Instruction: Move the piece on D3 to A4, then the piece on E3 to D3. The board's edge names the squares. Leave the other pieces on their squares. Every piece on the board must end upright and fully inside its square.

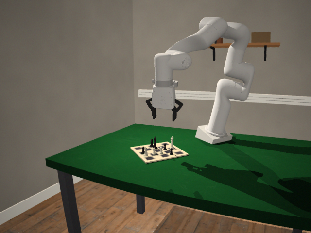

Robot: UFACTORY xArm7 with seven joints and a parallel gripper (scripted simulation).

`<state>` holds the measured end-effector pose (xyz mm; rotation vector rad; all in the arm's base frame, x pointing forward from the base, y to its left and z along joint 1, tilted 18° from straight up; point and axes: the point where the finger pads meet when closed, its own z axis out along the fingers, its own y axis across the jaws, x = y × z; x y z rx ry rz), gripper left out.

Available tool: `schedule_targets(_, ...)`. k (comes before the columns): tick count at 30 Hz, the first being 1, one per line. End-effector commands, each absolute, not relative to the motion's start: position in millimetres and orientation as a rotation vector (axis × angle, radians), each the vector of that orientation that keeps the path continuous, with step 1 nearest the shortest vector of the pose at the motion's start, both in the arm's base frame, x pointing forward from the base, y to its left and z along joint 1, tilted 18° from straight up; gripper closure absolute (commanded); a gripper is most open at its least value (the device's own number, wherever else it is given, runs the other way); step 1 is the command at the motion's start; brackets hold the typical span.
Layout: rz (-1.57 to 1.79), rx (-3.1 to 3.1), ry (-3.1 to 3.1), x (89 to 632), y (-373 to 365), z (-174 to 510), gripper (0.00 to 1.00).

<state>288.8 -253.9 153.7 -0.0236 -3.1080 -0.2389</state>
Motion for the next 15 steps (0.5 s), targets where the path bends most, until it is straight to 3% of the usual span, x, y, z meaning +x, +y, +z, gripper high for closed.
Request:
schedule_targets(1, -0.326, -0.258, -3.229, 252, -264, 132, 0.0)
schedule_targets(15, -0.406, -0.446, -3.285, 230, -259, 115, 0.0)
